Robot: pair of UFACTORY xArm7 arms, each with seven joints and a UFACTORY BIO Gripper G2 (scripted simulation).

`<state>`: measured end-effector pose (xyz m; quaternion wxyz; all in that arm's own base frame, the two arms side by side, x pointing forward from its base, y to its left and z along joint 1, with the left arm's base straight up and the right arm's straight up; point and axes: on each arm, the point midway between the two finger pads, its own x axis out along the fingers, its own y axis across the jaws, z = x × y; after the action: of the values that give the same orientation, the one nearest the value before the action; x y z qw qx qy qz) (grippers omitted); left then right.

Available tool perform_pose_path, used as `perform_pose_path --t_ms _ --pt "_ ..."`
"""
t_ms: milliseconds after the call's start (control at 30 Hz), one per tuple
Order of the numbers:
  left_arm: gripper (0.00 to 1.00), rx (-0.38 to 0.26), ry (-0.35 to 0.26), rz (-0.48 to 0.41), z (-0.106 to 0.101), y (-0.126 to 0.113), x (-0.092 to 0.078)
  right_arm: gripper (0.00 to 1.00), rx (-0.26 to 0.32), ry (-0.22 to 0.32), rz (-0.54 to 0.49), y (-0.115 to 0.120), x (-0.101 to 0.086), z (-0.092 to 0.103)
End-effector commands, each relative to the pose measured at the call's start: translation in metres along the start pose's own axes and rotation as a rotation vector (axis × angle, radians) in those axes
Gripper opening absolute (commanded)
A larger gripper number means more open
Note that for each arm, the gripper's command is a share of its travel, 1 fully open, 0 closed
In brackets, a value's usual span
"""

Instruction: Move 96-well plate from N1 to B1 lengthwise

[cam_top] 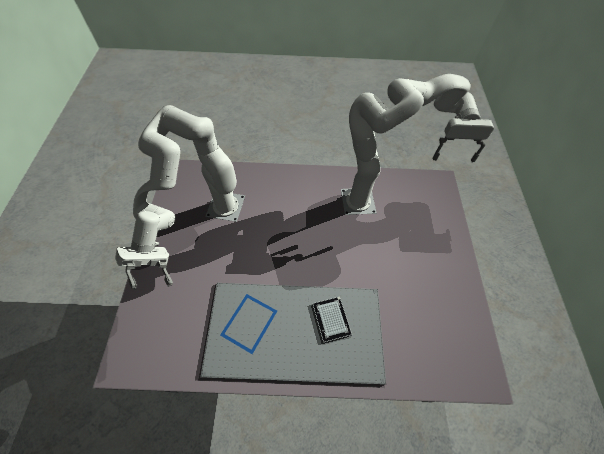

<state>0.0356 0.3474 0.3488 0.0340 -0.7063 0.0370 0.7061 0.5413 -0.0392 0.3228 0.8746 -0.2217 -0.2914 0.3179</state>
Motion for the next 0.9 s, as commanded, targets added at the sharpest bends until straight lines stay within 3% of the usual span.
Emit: perform_pose_path --t_ms 0,467,533,867 --pt "1.0 0.0 -0.001 -0.003 0.0 0.0 -0.001 0.37 0.044 0.06 -0.072 -0.009 0.01 -0.007" --pt "1.0 0.0 -0.001 -0.003 0.0 0.0 -0.001 0.37 0.234 0.291 -0.379 -0.006 0.021 -0.017" --pt "1.0 0.0 -0.001 -0.003 0.0 0.0 -0.001 0.37 0.234 0.291 -0.379 -0.006 0.021 -0.017" --pt "1.0 0.0 -0.001 -0.003 0.0 0.0 -0.001 0.37 0.38 0.484 -0.577 0.021 0.017 -0.01"
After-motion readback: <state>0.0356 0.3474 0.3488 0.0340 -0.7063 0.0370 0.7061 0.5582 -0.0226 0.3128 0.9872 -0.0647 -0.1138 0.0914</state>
